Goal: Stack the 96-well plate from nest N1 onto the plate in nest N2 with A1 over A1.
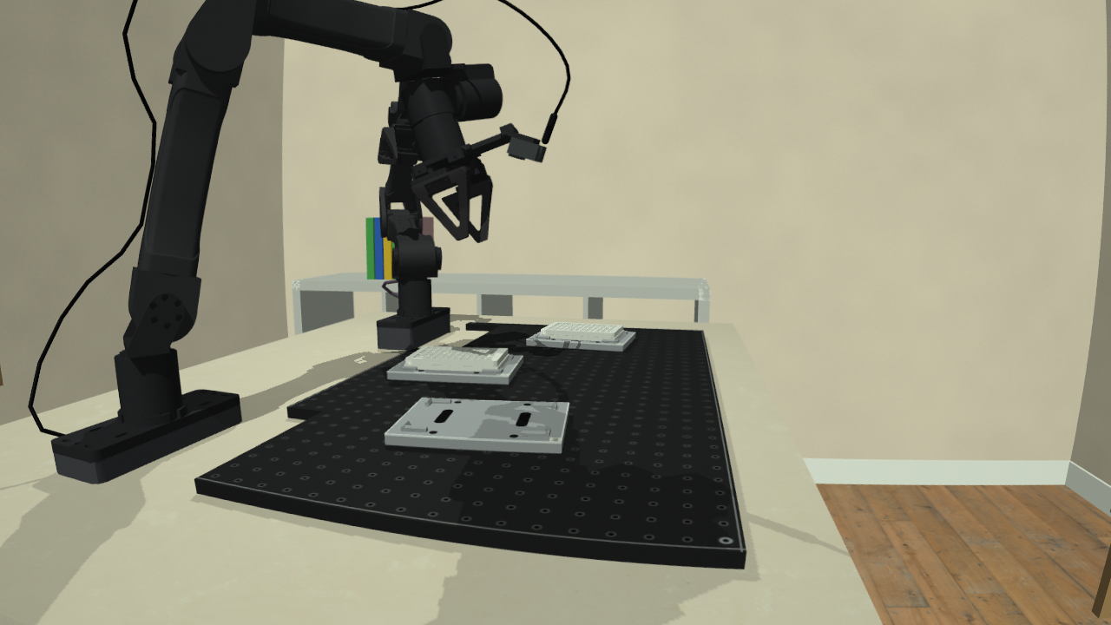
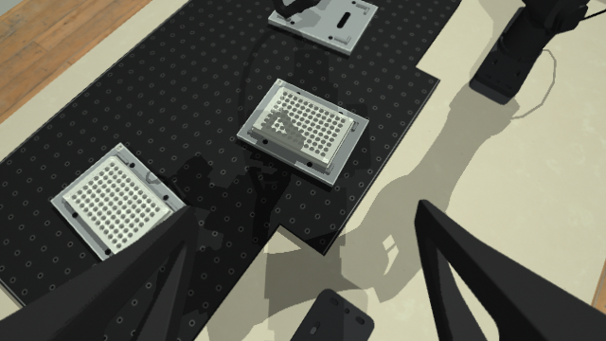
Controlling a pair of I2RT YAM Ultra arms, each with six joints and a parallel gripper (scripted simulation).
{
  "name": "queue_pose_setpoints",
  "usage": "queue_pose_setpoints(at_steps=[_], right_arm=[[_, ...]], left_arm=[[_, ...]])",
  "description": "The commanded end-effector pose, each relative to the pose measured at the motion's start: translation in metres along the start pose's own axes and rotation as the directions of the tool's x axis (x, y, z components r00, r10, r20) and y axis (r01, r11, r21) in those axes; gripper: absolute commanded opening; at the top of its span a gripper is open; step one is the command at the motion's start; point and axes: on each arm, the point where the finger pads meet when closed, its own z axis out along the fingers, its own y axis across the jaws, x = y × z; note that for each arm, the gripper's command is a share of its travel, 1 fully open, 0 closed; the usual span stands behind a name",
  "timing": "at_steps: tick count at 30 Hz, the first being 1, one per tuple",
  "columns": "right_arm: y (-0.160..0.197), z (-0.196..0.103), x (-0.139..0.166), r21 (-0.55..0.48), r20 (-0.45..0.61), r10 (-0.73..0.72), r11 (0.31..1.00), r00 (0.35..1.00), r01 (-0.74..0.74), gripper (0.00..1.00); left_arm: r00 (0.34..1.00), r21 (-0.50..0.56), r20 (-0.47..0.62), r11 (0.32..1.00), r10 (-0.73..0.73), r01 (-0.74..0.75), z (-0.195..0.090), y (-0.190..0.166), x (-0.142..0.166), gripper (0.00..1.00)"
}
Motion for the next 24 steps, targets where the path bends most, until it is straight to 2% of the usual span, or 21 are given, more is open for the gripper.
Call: queue_pose_setpoints(at_steps=[1,7,9,11,15,20,24], right_arm=[[-0.04,-0.026,-0.036,0.006,0.233,-0.008,1.0,0.972,0.006,1.0],[-0.09,-0.063,-0.067,-0.004,0.444,0.003,1.0,0.896,-0.002,1.0],[-0.09,-0.063,-0.067,-0.004,0.444,0.003,1.0,0.896,-0.002,1.0],[-0.106,-0.078,-0.082,-0.017,0.532,0.0,1.0,0.847,0.011,1.0],[-0.144,-0.103,-0.101,-0.027,0.658,0.018,1.0,0.753,0.0,1.0],[-0.179,-0.125,-0.12,-0.034,0.764,0.032,0.999,0.644,-0.009,1.0],[-0.21,-0.146,-0.136,-0.038,0.848,0.041,0.999,0.528,-0.016,1.0]], left_arm=[[1.0,0.011,0.024,1.0,0.008,-0.008,0.02,-0.004,-0.021,1.0],[1.0,0.009,0.009,1.0,0.01,-0.01,0.077,-0.006,-0.044,1.0],[1.0,0.009,0.009,1.0,0.01,-0.01,0.077,-0.006,-0.044,1.0],[1.0,0.01,-0.004,1.0,0.011,-0.011,0.107,-0.007,-0.049,1.0],[0.996,0.003,-0.092,1.0,0.011,-0.01,0.165,-0.004,-0.032,1.0],[0.986,-0.001,-0.165,1.0,0.008,-0.008,0.211,0.0,-0.006,1.0],[0.974,-0.004,-0.225,1.0,0.005,-0.006,0.246,0.004,0.023,1.0]])
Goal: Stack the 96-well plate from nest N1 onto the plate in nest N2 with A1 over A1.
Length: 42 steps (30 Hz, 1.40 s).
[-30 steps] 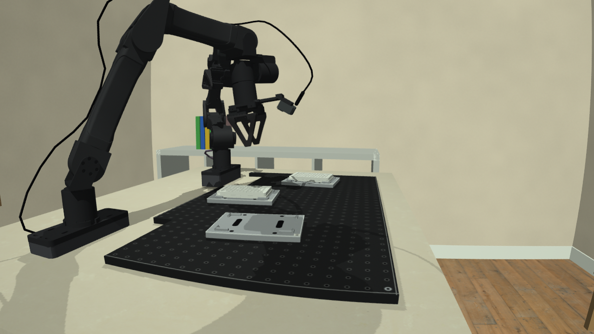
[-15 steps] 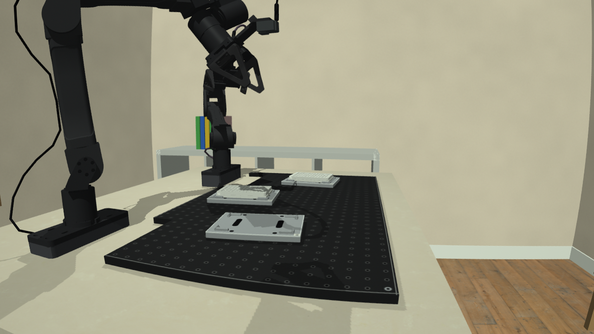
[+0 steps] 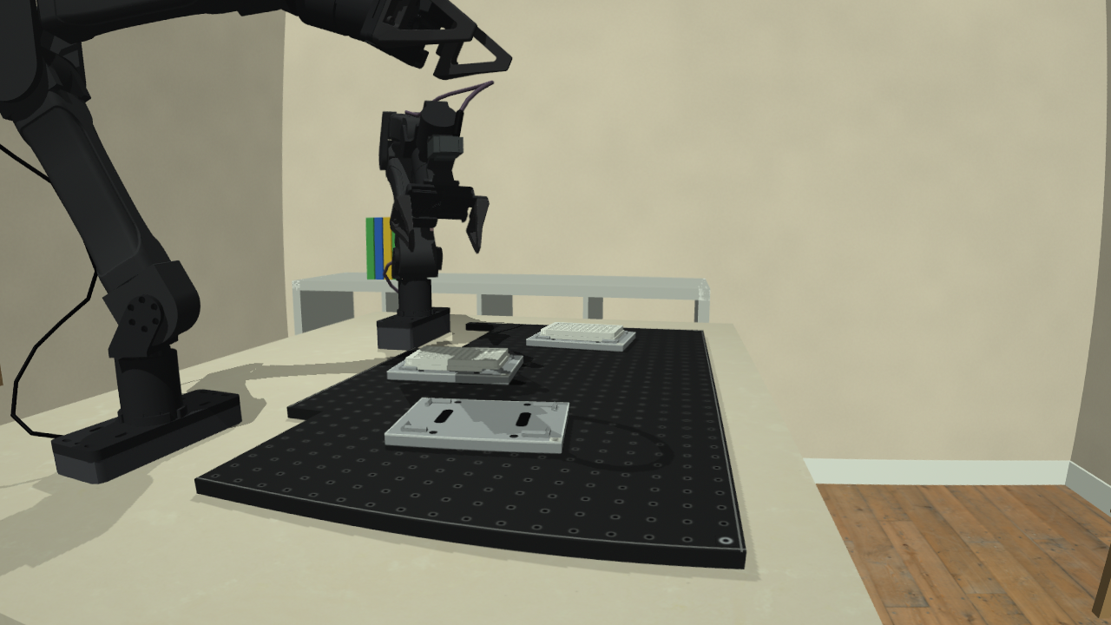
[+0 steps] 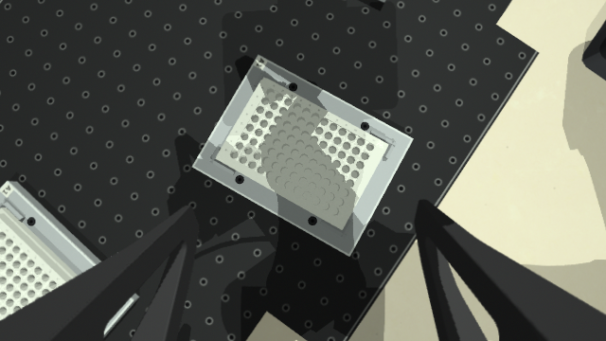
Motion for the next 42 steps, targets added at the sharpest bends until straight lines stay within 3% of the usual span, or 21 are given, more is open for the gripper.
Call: queue_pose_setpoints(at_steps=[1,8,14,39,42], right_arm=[[-0.002,0.004,-0.032,-0.1,0.183,-0.025,0.994,0.983,0.044,1.0],[-0.047,0.007,-0.064,-0.064,0.341,-0.003,0.998,0.94,0.027,1.0],[-0.076,0.019,-0.074,-0.03,0.391,0.01,1.0,0.92,0.002,1.0],[-0.087,0.018,-0.076,-0.002,0.395,0.01,1.0,0.919,-0.01,1.0],[-0.081,0.019,-0.065,-0.022,0.349,-0.016,0.999,0.937,0.025,1.0]], left_arm=[[0.996,0.019,0.091,1.0,0.005,-0.007,0.025,-0.001,-0.025,1.0],[1.0,0.014,-0.013,1.0,0.0,0.0,0.069,0.004,0.012,1.0],[0.996,0.009,-0.085,1.0,-0.008,0.008,0.081,0.006,0.035,1.0],[0.997,0.005,-0.072,1.0,-0.007,0.007,0.08,0.005,0.031,1.0],[0.994,-0.026,-0.09,0.998,-0.054,0.052,0.08,0.01,0.032,1.0]])
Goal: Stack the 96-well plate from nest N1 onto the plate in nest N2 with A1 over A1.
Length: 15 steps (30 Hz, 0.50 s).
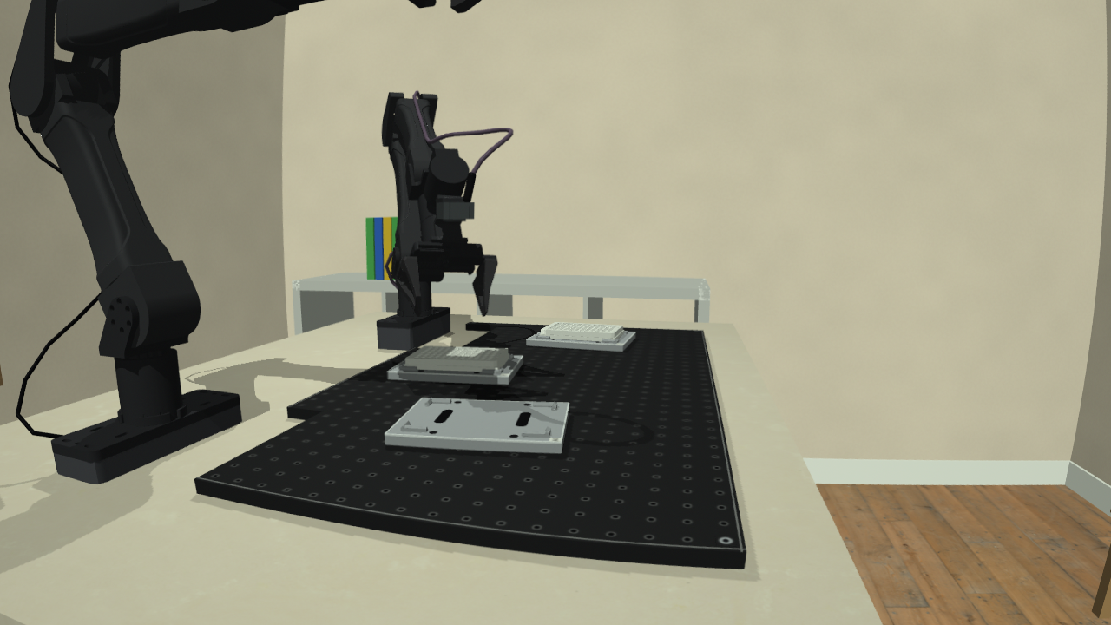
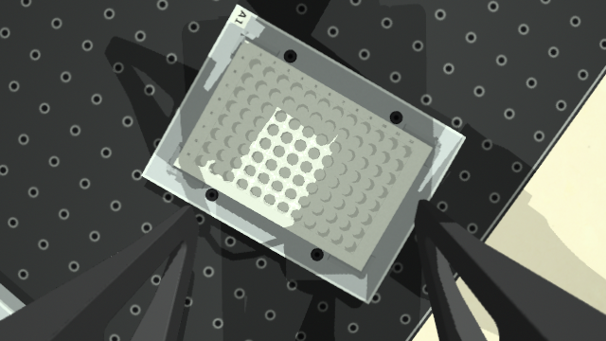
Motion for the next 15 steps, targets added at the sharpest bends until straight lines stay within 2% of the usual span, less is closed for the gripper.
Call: queue_pose_setpoints(at_steps=[1,4,9,11,15], right_arm=[[0.01,-0.007,0.013,-0.053,-0.059,-0.042,0.998,0.997,0.039,1.0],[0.029,-0.024,0.023,-0.149,-0.129,-0.102,0.985,0.986,0.082,1.0],[0.065,-0.076,0.036,-0.342,-0.201,-0.214,0.93,0.956,0.136,1.0],[0.065,-0.076,0.036,-0.342,-0.201,-0.214,0.93,0.956,0.136,1.0],[0.089,-0.125,0.051,-0.497,-0.236,-0.303,0.854,0.923,0.153,1.0]], left_arm=[[0.998,-0.03,-0.006,0.998,-0.058,0.058,-0.001,0.003,-0.005,1.0],[0.985,-0.076,-0.062,0.985,-0.16,0.155,-0.001,0.005,0.001,1.0],[0.929,-0.167,-0.149,0.934,-0.34,0.315,0.001,0.003,0.0,1.0],[0.929,-0.167,-0.149,0.934,-0.34,0.315,0.001,0.003,0.0,1.0],[0.848,-0.257,-0.208,0.864,-0.487,0.433,0.002,0.002,0.001,1.0]])
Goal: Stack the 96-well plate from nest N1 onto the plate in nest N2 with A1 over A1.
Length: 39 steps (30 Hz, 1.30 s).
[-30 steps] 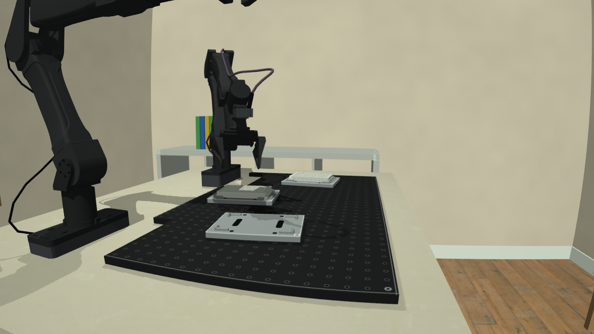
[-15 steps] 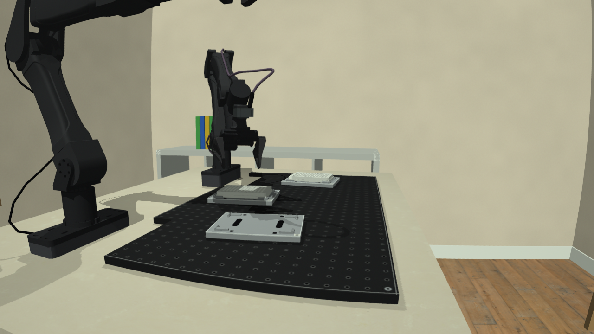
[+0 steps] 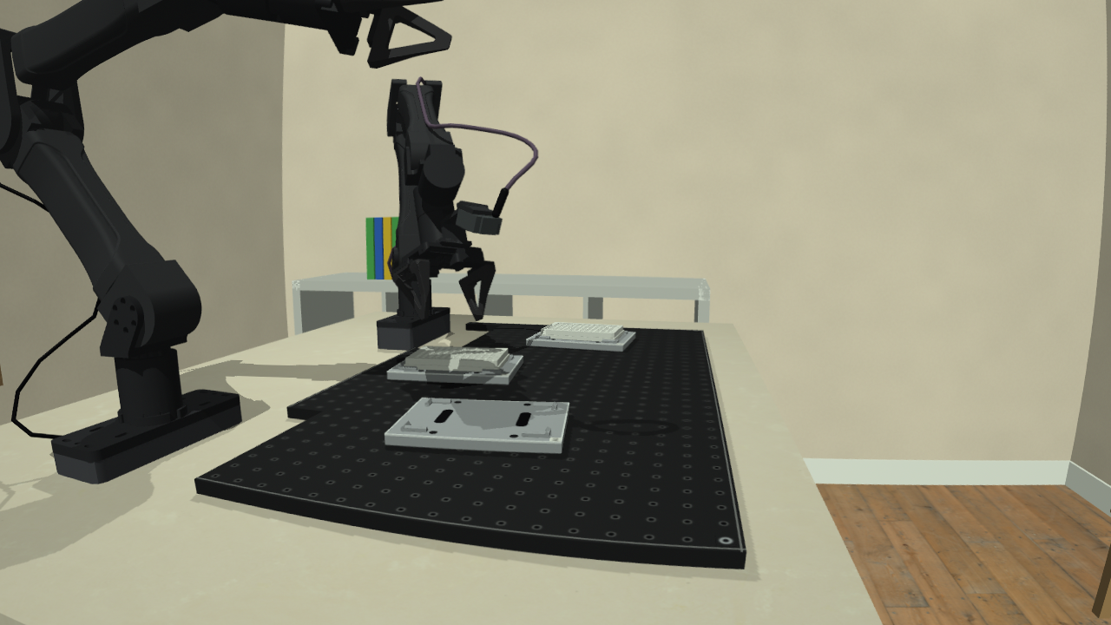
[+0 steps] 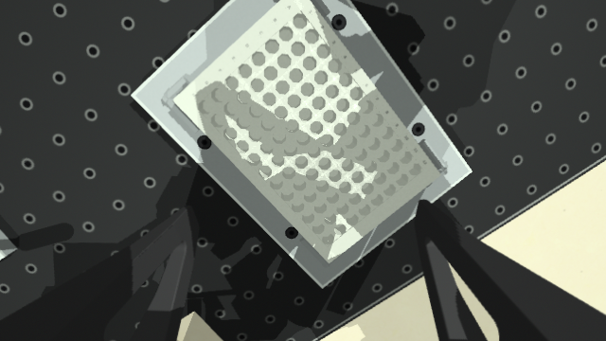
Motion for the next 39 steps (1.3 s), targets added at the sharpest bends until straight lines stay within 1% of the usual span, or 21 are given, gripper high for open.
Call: queue_pose_setpoints(at_steps=[1,5,11,13,16,19,22,23,26,27,33,39], right_arm=[[0.046,-0.038,0.021,-0.195,-0.118,-0.093,0.978,0.989,0.069,1.0],[0.078,-0.077,0.037,-0.336,-0.144,-0.158,0.936,0.977,0.102,1.0],[0.117,-0.137,0.06,-0.511,-0.14,-0.237,0.849,0.961,0.135,1.0],[0.117,-0.137,0.06,-0.511,-0.14,-0.237,0.849,0.961,0.135,1.0],[0.127,-0.158,0.066,-0.56,-0.123,-0.26,0.815,0.958,0.149,1.0],[0.133,-0.174,0.07,-0.586,-0.103,-0.273,0.794,0.957,0.163,1.0],[0.132,-0.177,0.066,-0.576,-0.082,-0.273,0.798,0.959,0.177,1.0],[0.132,-0.177,0.065,-0.573,-0.077,-0.272,0.799,0.959,0.181,1.0],[0.132,-0.175,0.065,-0.576,-0.085,-0.272,0.799,0.959,0.175,1.0],[0.132,-0.175,0.065,-0.576,-0.085,-0.272,0.799,0.959,0.175,1.0],[0.132,-0.175,0.065,-0.576,-0.085,-0.272,0.799,0.959,0.175,1.0],[0.132,-0.175,0.065,-0.576,-0.085,-0.272,0.799,0.959,0.175,1.0]], left_arm=[[0.979,-0.088,-0.085,0.98,-0.184,0.177,-0.004,-0.001,-0.002,1.0],[0.933,-0.162,-0.149,0.939,-0.328,0.305,-0.004,-0.002,-0.005,1.0],[0.828,-0.266,-0.224,0.849,-0.515,0.456,-0.002,-0.007,-0.01,1.0],[0.828,-0.266,-0.224,0.849,-0.515,0.456,-0.002,-0.007,-0.01,1.0],[0.785,-0.302,-0.239,0.812,-0.571,0.499,0.0,-0.009,-0.015,1.0],[0.751,-0.327,-0.247,0.782,-0.613,0.531,0.003,-0.011,-0.021,1.0],[0.742,-0.331,-0.247,0.774,-0.623,0.54,0.005,-0.012,-0.025,1.0],[0.754,-0.319,-0.234,0.781,-0.614,0.537,0.008,-0.012,-0.031,1.0],[0.759,-0.309,-0.23,0.785,-0.609,0.536,0.005,-0.014,-0.033,1.0],[0.749,-0.327,-0.245,0.779,-0.616,0.535,0.006,-0.012,-0.025,1.0],[0.754,-0.316,-0.232,0.781,-0.614,0.539,0.017,-0.012,-0.027,1.0],[0.754,-0.324,-0.237,0.781,-0.613,0.533,0.026,-0.01,-0.019,1.0]])
